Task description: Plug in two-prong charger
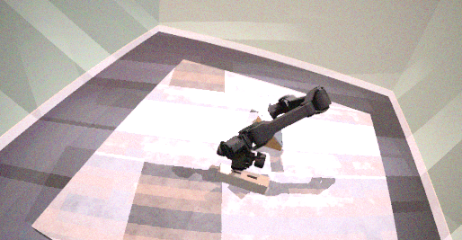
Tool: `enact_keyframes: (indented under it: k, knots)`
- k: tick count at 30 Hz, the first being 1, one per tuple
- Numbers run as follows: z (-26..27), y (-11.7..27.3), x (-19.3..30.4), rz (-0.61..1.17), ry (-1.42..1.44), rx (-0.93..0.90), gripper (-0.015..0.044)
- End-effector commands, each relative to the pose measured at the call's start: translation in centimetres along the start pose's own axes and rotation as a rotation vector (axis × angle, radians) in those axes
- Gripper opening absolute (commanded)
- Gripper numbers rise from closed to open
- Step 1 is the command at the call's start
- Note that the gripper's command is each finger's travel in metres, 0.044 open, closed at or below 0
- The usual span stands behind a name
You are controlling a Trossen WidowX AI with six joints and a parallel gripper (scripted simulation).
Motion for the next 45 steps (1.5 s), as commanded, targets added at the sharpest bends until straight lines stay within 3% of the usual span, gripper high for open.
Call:
enact_keyframes:
  k: [1, 45]
  knots:
    - [0.0, 0.1, -0.2, -0.002, -0.004, -0.003, 0.0000]
    - [0.0, 0.2, -1.7, -0.002, -0.004, -0.003, 0.0000]
Point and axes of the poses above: the point midway between the two fingers, 35 mm back from their tips, its own y axis back along the fingers, its own z axis across the jaws, x = y × z, the point moved 10 cm from there along y, back along the fingers, and after that the axes turned 2 degrees about -y, right-handed, at the moved point
